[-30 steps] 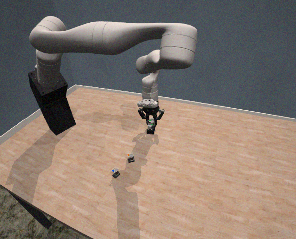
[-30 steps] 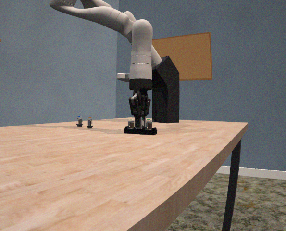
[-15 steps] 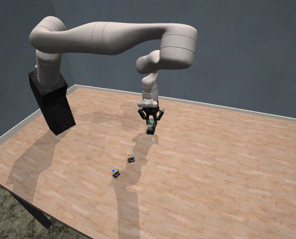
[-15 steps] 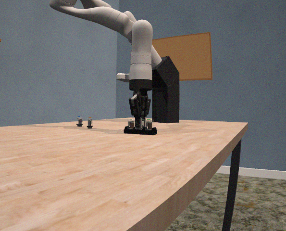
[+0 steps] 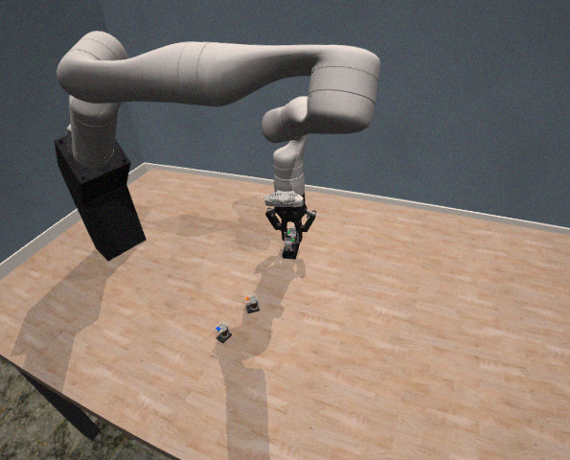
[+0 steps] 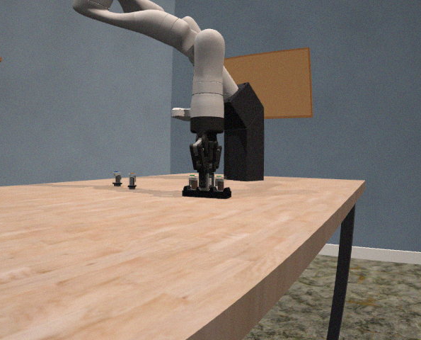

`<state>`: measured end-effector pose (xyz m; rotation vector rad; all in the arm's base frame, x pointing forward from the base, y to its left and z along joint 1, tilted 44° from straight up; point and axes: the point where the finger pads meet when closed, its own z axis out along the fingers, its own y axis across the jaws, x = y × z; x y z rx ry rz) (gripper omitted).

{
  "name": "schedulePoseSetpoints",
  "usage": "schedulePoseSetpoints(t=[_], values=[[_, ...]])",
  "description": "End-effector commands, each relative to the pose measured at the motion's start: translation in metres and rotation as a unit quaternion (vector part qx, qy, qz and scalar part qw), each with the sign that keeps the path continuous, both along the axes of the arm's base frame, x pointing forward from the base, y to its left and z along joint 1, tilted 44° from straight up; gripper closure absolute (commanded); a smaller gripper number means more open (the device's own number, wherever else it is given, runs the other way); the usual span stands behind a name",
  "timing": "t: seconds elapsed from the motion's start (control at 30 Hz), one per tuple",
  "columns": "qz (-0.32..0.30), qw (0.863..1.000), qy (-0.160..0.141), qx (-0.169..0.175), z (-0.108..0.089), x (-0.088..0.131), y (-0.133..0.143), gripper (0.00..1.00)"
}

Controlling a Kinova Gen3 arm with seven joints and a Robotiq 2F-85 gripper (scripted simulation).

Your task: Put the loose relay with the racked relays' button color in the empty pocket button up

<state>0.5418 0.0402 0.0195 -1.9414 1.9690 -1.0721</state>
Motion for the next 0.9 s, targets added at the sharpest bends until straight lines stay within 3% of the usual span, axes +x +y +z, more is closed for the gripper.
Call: schedulePoseSetpoints(t=[0.0,0.63,0.67,0.87], values=[[0.001,1.0,-0.001,0.0,0.0006,0.0002,0.0006,1.0],[0.001,1.0,-0.001,0.0,0.0006,0.0002,0.0006,1.0],[0.001,1.0,-0.001,0.0,0.0006,0.0002,0.0006,0.47],[0.001,1.0,-0.001,0.0,0.0006,0.0002,0.0006,0.47]])
